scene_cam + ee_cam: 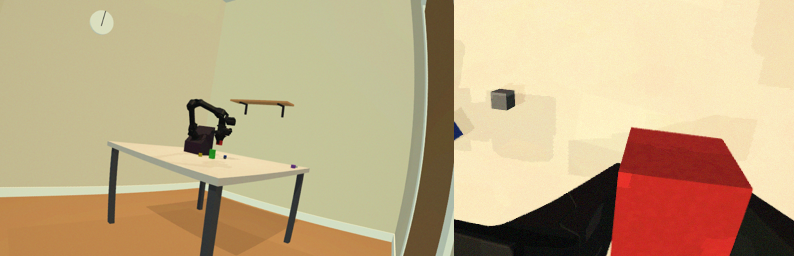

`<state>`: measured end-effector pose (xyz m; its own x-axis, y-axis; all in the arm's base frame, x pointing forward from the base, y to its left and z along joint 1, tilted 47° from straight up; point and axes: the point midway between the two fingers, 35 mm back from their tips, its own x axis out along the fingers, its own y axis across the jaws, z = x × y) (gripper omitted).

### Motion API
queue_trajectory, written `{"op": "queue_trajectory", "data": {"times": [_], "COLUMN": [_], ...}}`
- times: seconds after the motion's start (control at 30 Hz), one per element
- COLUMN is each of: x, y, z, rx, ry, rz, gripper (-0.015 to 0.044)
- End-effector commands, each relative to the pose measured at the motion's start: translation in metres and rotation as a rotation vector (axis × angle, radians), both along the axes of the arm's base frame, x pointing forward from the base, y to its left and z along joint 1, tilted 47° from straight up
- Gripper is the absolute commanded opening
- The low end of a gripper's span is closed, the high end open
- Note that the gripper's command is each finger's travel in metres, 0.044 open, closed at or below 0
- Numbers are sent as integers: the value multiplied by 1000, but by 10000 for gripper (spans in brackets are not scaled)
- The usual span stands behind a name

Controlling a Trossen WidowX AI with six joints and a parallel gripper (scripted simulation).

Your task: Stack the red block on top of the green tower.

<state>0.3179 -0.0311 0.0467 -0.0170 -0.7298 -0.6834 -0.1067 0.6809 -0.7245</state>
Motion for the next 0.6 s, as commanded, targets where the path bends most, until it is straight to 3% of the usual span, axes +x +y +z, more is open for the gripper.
{"op": "queue_trajectory", "data": {"times": [0.0,0.57], "x": [0,-48], "y": [0,-7], "z": [1,12], "rx": [3,5], "ry": [0,2], "rz": [-5,-10], "gripper": [0,0]}}
